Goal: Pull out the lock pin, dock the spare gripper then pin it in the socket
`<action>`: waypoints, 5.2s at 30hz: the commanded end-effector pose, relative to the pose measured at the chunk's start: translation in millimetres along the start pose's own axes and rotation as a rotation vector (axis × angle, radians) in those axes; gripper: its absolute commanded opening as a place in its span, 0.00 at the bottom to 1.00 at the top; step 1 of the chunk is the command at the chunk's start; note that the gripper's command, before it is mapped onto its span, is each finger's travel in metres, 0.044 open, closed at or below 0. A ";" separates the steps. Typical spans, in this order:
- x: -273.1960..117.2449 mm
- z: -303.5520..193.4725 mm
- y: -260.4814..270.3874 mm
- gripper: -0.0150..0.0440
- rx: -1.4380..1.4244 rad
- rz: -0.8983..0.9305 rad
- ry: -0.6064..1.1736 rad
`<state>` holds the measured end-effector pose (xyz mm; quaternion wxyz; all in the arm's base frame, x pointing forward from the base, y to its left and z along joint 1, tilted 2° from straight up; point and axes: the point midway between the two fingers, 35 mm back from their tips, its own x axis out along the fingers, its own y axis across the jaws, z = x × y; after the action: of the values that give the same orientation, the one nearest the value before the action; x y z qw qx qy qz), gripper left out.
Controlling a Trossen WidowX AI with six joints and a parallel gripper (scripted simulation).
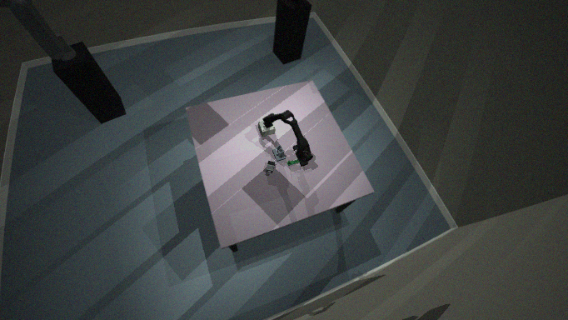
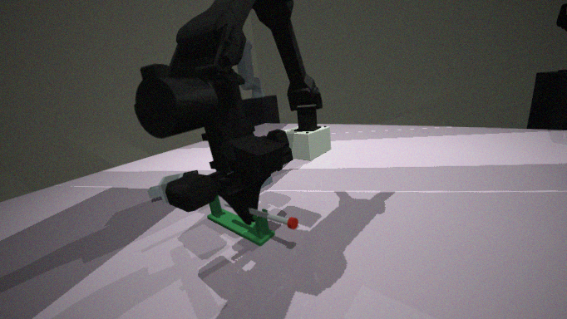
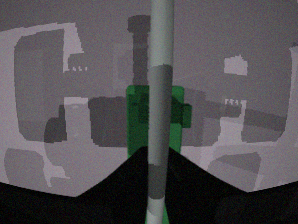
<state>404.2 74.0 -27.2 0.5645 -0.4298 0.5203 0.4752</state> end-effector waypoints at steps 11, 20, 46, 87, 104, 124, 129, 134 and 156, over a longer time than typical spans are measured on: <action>-10.1 0.7 0.3 0.25 0.001 0.000 0.001; -24.1 1.2 2.8 0.25 0.001 0.011 0.004; -36.7 -36.6 -0.2 0.25 0.005 0.014 0.008; -3.6 -60.5 -0.3 0.25 0.002 0.014 0.006; -3.6 -60.5 -0.3 0.25 0.002 0.014 0.006; -3.6 -60.5 -0.3 0.25 0.002 0.014 0.006; -3.6 -60.5 -0.3 0.25 0.002 0.014 0.006; -3.6 -60.5 -0.3 0.25 0.002 0.014 0.006; -7.2 -60.1 -1.1 0.74 0.004 0.009 0.006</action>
<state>394.3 14.3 -25.5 0.5616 -0.4273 0.5251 0.4757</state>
